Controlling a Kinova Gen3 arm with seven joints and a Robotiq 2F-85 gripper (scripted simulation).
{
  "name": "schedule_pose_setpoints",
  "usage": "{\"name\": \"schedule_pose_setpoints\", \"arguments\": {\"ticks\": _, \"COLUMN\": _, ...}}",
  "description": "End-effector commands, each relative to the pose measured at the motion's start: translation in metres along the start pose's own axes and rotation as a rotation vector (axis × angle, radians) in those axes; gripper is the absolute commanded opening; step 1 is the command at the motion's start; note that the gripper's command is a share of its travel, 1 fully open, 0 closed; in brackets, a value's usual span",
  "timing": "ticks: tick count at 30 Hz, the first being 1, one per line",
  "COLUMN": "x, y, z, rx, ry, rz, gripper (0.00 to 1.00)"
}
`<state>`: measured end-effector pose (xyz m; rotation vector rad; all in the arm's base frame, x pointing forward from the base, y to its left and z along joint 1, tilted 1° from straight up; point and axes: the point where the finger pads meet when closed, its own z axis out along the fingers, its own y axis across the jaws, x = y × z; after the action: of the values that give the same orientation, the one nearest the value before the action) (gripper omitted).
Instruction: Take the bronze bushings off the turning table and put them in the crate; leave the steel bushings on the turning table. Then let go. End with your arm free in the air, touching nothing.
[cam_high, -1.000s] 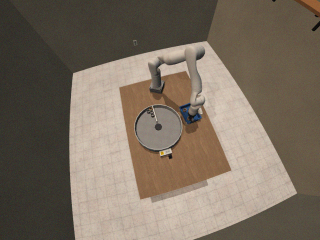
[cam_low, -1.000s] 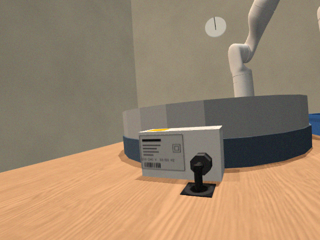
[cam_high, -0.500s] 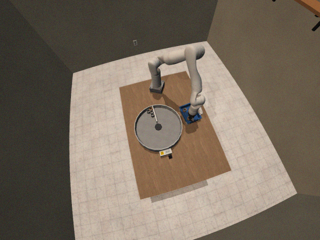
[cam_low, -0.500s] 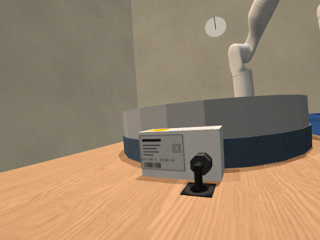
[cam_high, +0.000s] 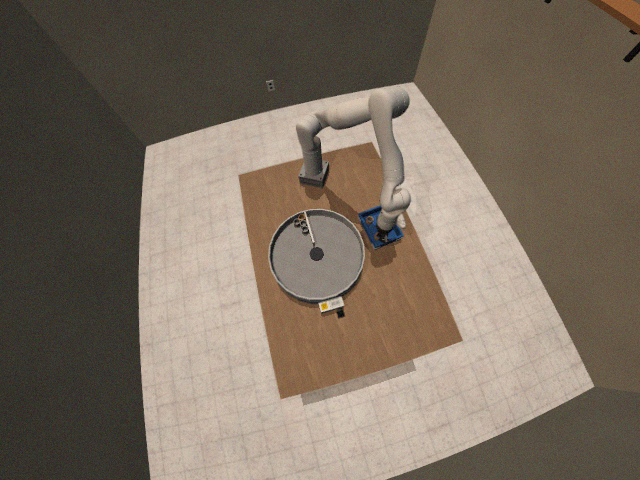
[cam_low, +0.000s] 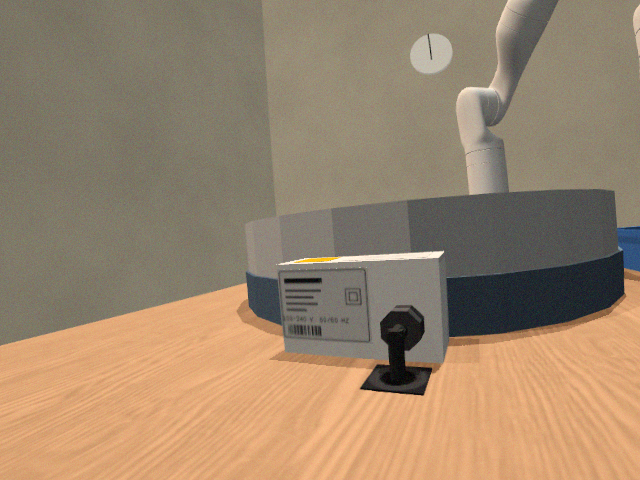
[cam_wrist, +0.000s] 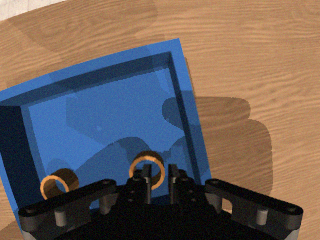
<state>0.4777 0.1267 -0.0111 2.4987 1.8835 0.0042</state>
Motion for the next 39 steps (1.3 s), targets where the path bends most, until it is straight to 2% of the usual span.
{"name": "schedule_pose_setpoints", "arguments": {"ticks": 1, "x": 0.0, "y": 0.001, "z": -0.002, "rx": -0.002, "ry": 0.001, "rz": 0.0, "gripper": 0.16}}
{"name": "schedule_pose_setpoints", "arguments": {"ticks": 17, "x": 0.0, "y": 0.001, "z": -0.006, "rx": -0.002, "ry": 0.001, "rz": 0.0, "gripper": 0.16}}
{"name": "schedule_pose_setpoints", "arguments": {"ticks": 22, "x": 0.0, "y": 0.001, "z": -0.061, "rx": -0.002, "ry": 0.001, "rz": 0.0, "gripper": 0.16}}
{"name": "schedule_pose_setpoints", "arguments": {"ticks": 34, "x": 0.0, "y": 0.001, "z": -0.061, "rx": -0.002, "ry": 0.001, "rz": 0.0, "gripper": 0.16}}
{"name": "schedule_pose_setpoints", "arguments": {"ticks": 39, "x": 0.0, "y": 0.0, "z": -0.117, "rx": -0.001, "ry": 0.001, "rz": 0.0, "gripper": 0.16}}
